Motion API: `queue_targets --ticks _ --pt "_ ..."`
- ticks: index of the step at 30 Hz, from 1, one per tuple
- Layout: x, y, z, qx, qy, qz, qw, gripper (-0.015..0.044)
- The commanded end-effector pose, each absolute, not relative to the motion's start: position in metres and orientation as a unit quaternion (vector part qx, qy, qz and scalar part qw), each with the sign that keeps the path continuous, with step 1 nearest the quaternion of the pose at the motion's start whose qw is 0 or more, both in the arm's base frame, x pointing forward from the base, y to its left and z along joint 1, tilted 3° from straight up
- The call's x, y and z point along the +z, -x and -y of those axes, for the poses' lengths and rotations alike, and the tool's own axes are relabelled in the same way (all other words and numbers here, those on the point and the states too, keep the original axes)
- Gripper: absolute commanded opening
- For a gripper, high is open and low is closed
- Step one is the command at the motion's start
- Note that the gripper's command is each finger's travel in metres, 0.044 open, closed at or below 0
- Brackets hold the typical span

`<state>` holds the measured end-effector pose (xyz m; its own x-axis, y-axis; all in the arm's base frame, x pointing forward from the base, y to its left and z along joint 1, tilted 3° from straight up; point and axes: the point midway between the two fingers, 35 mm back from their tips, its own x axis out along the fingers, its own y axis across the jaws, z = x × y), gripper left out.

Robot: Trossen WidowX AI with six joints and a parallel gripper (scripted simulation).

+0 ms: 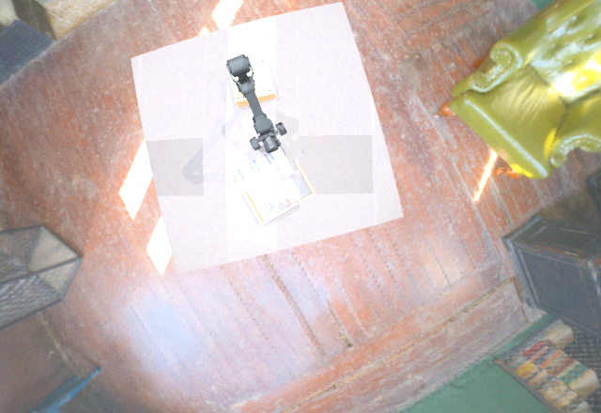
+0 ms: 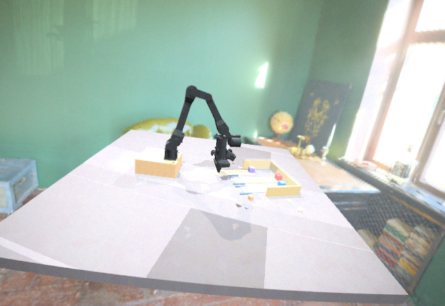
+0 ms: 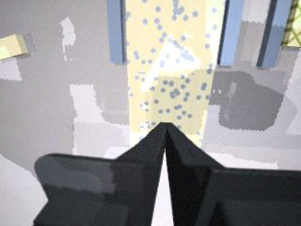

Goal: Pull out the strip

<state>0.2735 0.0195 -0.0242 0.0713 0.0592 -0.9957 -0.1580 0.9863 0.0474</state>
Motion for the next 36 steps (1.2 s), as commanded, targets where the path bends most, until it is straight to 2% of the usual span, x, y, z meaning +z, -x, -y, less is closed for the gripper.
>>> queue_targets --ticks 1,36 --pt "-0.031 -0.258 -0.018 0.075 0.038 -0.689 0.72 0.0" --pt "-0.033 -0.211 -0.01 0.075 0.038 -0.69 0.719 0.0"
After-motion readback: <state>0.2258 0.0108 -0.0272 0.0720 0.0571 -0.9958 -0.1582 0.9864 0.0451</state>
